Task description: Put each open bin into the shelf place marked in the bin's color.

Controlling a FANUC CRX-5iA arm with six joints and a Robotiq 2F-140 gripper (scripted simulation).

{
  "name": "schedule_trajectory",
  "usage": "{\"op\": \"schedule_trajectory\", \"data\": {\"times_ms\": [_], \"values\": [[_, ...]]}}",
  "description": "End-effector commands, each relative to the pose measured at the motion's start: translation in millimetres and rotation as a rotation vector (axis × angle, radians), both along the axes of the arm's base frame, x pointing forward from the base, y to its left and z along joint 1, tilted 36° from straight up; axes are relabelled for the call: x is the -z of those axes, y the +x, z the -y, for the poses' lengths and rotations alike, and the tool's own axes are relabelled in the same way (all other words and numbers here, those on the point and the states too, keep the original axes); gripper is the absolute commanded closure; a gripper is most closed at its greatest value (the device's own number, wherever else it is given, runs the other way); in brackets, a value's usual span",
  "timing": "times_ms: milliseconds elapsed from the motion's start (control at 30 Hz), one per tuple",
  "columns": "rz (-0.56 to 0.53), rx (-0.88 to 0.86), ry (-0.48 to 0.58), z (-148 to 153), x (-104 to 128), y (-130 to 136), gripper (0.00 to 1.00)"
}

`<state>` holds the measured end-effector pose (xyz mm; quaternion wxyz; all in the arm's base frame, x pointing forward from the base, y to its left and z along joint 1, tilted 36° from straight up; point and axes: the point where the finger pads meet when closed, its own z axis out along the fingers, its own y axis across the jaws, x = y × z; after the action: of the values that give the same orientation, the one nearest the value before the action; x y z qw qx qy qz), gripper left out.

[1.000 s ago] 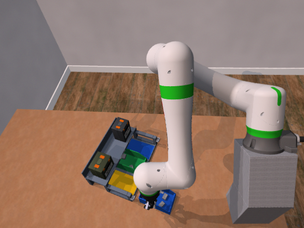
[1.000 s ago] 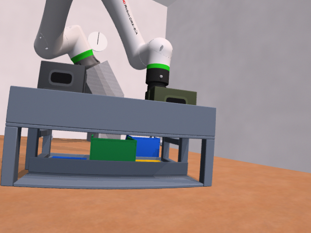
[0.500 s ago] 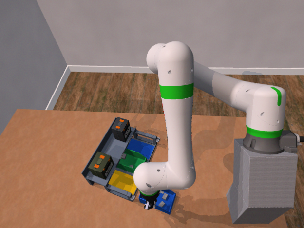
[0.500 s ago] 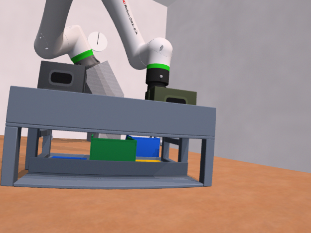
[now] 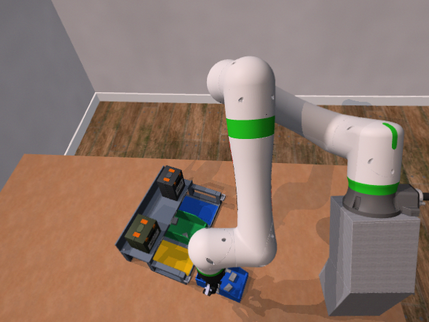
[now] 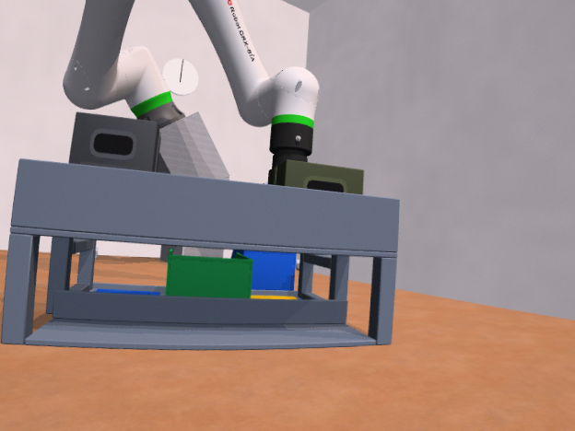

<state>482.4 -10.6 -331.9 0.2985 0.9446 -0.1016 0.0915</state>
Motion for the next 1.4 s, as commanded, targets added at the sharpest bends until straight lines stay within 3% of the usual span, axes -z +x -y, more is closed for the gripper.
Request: {"op": "schedule_trajectory", "data": {"times_ms": [0,1367], "values": [[0.0,0.0,0.0,-2,-3,0,1.0],[0.0,0.0,0.0,-15,-20,-3,1.0]]}}
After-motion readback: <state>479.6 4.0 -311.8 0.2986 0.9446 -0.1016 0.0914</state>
